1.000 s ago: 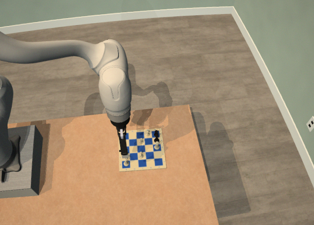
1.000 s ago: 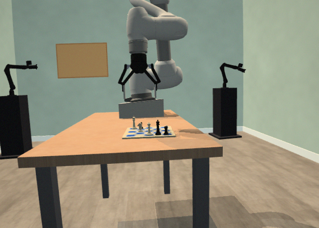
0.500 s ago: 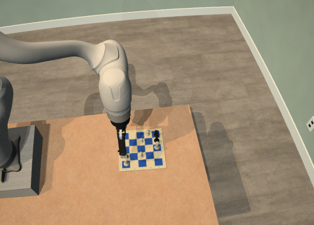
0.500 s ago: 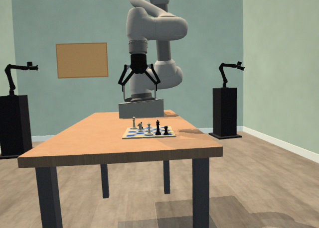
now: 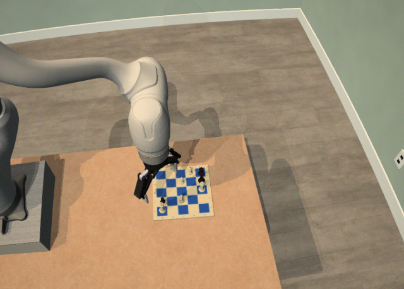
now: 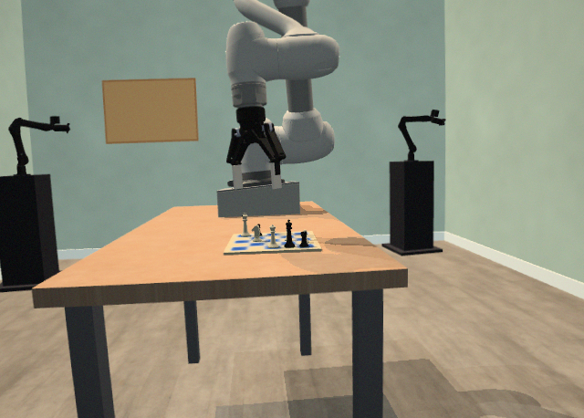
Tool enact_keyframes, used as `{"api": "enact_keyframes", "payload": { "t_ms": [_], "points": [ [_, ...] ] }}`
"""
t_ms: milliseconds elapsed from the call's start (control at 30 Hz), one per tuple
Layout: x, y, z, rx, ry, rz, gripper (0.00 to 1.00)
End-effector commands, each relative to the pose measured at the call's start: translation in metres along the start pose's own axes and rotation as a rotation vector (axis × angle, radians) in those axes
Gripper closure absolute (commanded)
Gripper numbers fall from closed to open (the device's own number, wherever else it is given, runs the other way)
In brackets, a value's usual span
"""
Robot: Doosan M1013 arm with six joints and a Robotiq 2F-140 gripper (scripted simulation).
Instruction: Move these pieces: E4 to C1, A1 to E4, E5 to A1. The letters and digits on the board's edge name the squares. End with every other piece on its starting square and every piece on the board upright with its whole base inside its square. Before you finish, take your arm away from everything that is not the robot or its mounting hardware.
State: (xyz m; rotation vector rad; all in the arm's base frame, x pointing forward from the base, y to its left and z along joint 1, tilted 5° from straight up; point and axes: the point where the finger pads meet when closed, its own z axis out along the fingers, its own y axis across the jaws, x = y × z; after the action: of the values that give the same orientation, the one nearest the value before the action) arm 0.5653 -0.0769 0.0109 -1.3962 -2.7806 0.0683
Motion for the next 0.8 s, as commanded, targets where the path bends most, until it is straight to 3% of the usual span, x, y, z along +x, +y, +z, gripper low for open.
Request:
{"api": "enact_keyframes", "payload": {
  "t_ms": [0,67,133,167,300,333,767],
  "points": [
    [0.0,-0.0002,0.007,0.01,-0.017,0.278,0.0],
    [0.0,-0.0003,0.0089,0.007,-0.016,0.401,0.0],
    [0.0,-0.0003,0.0089,0.007,-0.016,0.401,0.0],
    [0.0,-0.0004,0.0096,0.009,-0.022,0.575,0.0],
    [0.0,-0.0004,0.0103,0.019,-0.038,0.752,0.0],
    [0.0,-0.0004,0.0103,0.019,-0.038,0.752,0.8],
    [0.0,-0.0004,0.0103,0.019,-0.038,0.752,0.8]
  ]
}}
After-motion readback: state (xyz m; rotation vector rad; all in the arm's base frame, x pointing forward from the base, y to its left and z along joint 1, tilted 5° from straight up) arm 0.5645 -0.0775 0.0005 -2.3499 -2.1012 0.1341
